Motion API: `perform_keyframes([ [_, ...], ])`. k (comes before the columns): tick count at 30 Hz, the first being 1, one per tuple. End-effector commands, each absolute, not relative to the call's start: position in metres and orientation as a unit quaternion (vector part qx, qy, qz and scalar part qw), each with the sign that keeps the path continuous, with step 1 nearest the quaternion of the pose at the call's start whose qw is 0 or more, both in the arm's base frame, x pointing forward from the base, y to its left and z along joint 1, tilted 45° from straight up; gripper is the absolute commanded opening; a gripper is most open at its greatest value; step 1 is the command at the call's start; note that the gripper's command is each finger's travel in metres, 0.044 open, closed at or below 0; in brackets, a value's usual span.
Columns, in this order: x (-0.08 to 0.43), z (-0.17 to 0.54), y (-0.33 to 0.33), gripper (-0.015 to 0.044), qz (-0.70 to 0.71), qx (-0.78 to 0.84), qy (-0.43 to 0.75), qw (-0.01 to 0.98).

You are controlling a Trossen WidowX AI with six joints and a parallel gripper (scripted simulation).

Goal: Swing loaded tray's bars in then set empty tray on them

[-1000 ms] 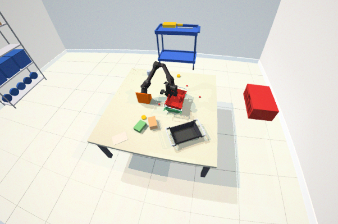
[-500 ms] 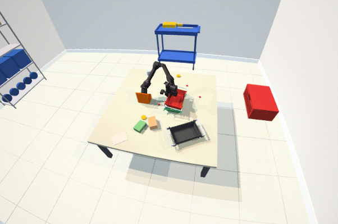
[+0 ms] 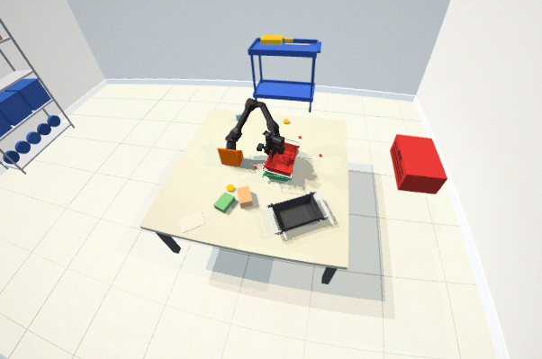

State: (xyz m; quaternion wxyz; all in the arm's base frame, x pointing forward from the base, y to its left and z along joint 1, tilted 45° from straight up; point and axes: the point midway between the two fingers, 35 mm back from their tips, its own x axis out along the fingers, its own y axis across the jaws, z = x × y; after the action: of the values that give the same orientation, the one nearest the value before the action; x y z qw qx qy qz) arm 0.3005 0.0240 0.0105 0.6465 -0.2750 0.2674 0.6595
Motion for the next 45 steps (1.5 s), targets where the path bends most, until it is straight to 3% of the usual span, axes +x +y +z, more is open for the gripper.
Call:
perform_keyframes([
  [1, 0.2966, 0.0088, 0.0285, 0.0, 0.666, -0.272, 0.271, 0.64],
  [45, 0.2937, 0.0029, 0.0342, 0.0, 0.666, -0.272, 0.271, 0.64],
])
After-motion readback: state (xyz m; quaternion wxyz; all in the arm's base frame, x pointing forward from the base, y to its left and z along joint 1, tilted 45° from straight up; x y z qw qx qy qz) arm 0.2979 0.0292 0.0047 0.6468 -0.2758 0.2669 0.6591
